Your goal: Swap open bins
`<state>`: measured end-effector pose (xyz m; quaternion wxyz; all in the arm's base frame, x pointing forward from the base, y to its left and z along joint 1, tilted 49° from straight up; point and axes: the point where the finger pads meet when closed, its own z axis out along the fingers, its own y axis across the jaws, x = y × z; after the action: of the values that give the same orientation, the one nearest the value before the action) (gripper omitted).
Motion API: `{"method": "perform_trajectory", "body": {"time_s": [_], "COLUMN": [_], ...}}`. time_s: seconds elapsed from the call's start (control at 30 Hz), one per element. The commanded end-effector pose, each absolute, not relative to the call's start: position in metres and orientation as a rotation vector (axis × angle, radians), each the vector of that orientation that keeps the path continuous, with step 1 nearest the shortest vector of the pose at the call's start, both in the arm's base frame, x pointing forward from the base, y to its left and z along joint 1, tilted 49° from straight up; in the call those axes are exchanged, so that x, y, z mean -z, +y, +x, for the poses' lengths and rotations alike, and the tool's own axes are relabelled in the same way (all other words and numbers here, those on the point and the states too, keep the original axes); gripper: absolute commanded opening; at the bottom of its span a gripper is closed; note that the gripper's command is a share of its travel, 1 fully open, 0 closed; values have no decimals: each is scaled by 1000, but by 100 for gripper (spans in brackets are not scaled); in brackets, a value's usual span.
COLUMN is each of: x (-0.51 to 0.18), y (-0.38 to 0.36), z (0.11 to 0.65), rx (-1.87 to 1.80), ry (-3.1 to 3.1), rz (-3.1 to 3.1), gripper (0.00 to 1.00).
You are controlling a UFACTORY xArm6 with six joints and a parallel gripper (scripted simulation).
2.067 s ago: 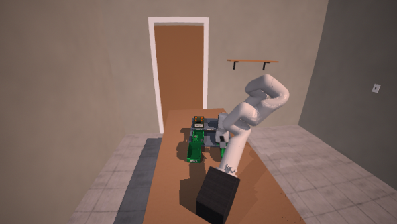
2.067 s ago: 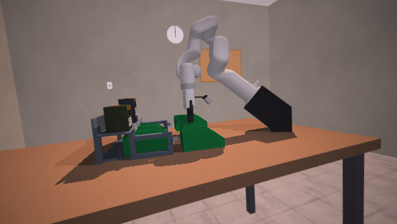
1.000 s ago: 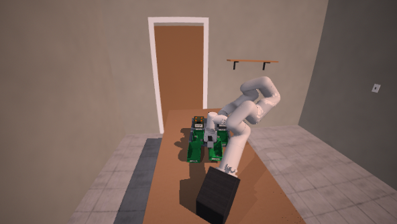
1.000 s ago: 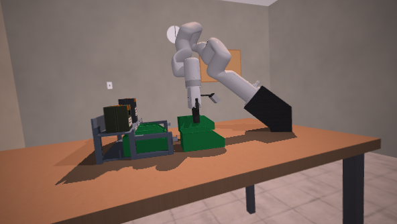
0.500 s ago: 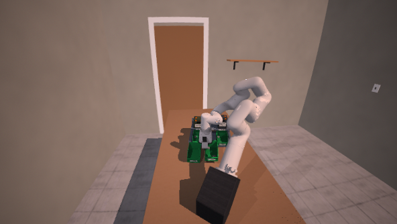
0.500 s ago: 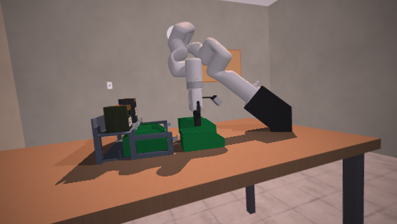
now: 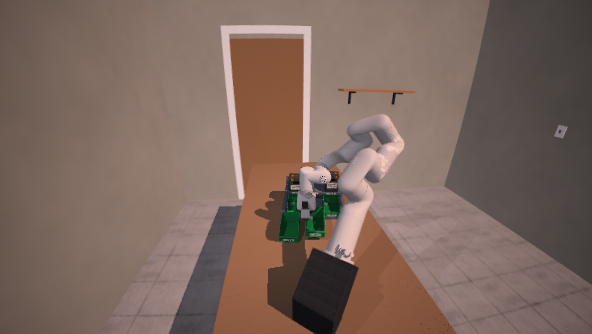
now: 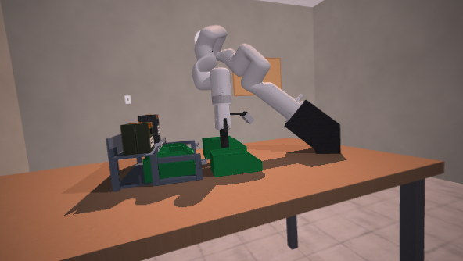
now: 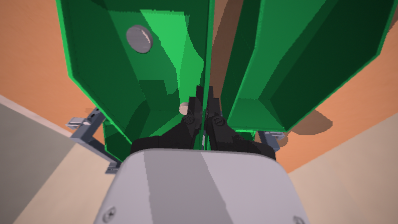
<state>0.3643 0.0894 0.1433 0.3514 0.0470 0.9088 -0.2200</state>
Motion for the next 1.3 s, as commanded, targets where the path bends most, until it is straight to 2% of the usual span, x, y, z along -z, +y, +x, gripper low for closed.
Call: {"method": "perform_trajectory", "body": {"time_s": [0.0,1.27], "x": [-154,-167], "y": [92,97], "z": [377,377], "rx": [568,579], "ry": [2353,2578], "rz": [121,196], "gripper": [0,0]}}
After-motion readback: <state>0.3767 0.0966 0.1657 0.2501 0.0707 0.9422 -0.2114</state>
